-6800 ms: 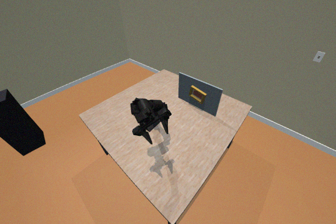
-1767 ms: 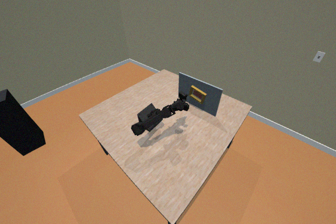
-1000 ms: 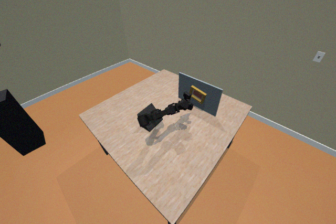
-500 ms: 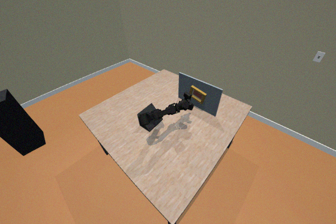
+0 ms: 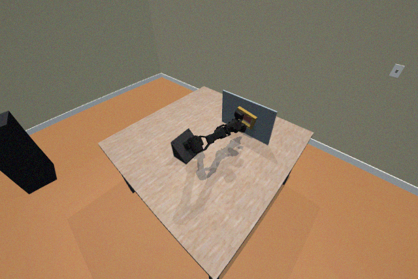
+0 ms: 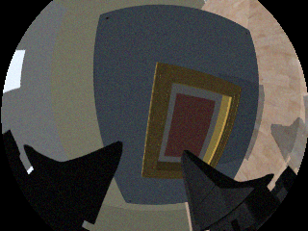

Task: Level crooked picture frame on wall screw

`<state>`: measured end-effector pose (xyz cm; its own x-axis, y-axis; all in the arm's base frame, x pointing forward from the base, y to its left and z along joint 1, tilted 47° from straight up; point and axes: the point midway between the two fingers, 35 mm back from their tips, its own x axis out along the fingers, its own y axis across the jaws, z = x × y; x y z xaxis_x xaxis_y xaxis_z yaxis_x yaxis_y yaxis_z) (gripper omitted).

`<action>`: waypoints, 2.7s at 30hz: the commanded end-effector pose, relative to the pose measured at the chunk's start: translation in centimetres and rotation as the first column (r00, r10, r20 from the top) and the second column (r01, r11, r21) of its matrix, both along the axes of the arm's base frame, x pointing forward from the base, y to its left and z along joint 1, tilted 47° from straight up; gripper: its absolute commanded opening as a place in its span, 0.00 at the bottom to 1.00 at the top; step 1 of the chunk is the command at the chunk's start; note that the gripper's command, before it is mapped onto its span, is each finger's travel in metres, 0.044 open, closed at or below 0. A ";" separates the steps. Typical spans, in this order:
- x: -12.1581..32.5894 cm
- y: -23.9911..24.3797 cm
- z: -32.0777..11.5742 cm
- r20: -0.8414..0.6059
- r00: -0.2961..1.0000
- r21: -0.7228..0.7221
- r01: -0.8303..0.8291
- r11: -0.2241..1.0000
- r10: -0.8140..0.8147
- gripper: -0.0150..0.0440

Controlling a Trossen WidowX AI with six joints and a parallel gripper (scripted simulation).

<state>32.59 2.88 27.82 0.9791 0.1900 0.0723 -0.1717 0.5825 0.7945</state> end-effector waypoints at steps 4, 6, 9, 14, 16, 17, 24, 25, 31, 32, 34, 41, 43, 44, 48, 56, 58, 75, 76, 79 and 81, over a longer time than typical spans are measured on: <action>1.8 0.4 -0.1 0.004 1.000 -0.001 0.004 1.000 -0.004 0.69; 1.8 0.4 -0.1 0.004 1.000 -0.001 0.004 1.000 -0.004 0.69; 1.8 0.4 -0.1 0.004 1.000 -0.001 0.004 1.000 -0.004 0.69; 1.8 0.4 -0.1 0.004 1.000 -0.001 0.004 1.000 -0.004 0.69; 1.8 0.4 -0.1 0.004 1.000 -0.001 0.004 1.000 -0.004 0.69; 1.8 0.4 -0.1 0.004 1.000 -0.001 0.004 1.000 -0.004 0.69; 2.4 0.5 0.0 0.004 1.000 -0.001 0.004 1.000 -0.004 0.69; 2.6 0.5 0.0 0.004 1.000 -0.001 0.004 1.000 -0.004 0.69; 3.5 0.7 0.2 0.004 1.000 -0.001 0.004 1.000 -0.004 0.69; 3.7 0.7 0.2 0.005 1.000 -0.001 0.004 1.000 -0.004 0.69; 4.0 0.8 0.2 0.005 1.000 -0.001 0.004 1.000 -0.004 0.69; 5.1 1.0 0.2 0.005 1.000 -0.001 0.004 1.000 -0.004 0.69; 5.4 1.1 0.2 0.005 1.000 -0.001 0.004 1.000 -0.004 0.69; 5.6 1.1 0.2 0.005 1.000 -0.001 0.004 1.000 -0.004 0.69; 5.7 1.1 0.2 0.005 1.000 -0.001 0.004 1.000 -0.004 0.69; 5.7 1.1 0.2 0.005 1.000 -0.001 0.004 1.000 -0.004 0.69; 5.7 1.1 0.2 0.005 1.000 -0.001 0.004 1.000 -0.004 0.69; 5.7 1.1 0.2 0.005 1.000 -0.001 0.004 1.000 -0.004 0.69; 5.7 1.1 0.2 0.005 1.000 -0.001 0.004 1.000 -0.004 0.69; 5.7 1.1 0.3 0.005 1.000 -0.001 0.004 1.000 -0.004 0.69; 5.7 1.1 0.3 0.005 1.000 -0.001 0.004 1.000 -0.004 0.69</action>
